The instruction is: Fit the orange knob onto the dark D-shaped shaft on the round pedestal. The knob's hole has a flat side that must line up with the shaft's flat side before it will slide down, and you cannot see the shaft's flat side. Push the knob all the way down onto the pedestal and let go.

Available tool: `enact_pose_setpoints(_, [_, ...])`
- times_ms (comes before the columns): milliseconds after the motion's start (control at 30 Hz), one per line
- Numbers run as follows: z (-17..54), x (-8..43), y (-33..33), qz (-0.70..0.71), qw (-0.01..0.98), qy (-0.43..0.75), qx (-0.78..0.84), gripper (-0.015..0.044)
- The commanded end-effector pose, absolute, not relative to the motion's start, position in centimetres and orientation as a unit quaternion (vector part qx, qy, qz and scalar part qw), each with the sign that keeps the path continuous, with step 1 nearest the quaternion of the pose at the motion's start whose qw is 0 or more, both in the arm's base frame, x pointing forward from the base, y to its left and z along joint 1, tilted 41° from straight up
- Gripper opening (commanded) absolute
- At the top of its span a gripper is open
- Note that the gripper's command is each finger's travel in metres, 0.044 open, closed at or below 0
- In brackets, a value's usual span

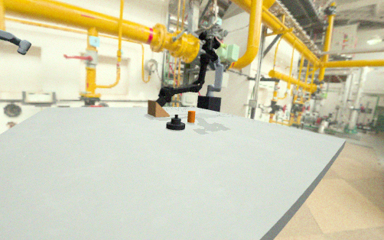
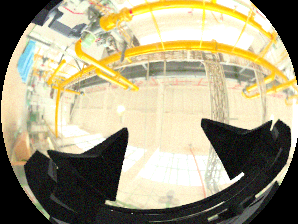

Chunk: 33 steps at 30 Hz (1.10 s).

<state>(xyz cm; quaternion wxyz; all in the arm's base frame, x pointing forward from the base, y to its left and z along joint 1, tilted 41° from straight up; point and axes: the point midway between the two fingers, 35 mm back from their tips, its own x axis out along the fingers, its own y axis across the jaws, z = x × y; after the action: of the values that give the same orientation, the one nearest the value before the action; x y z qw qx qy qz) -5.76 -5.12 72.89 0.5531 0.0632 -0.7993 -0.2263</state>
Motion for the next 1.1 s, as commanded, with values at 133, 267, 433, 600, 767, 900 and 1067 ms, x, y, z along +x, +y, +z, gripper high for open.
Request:
enact_pose_setpoints(133, [72.0, -3.5, -9.4, -0.282, 0.593, -0.749, 0.088, 0.0440])
enact_pose_setpoints(267, [70.9, -1.4, -12.9, -0.325, 0.625, -0.701, 0.112, 0.0440])
enact_pose_setpoints(433, [68.5, 2.3, -17.6, -0.369, 0.672, -0.623, 0.155, 0.0440])
enact_pose_setpoints(600, [65.5, 6.3, -21.0, -0.400, 0.719, -0.537, 0.187, 0.0440])
enact_pose_setpoints(767, [62.7, 9.9, -22.5, -0.417, 0.766, -0.450, 0.192, 0.0440])
enact_pose_setpoints(900, [59.6, 13.3, -24.6, -0.431, 0.799, -0.367, 0.201, 0.0440])
enact_pose_setpoints(1067, [53.5, 18.6, -26.5, -0.432, 0.849, -0.219, 0.211, 0.0440])
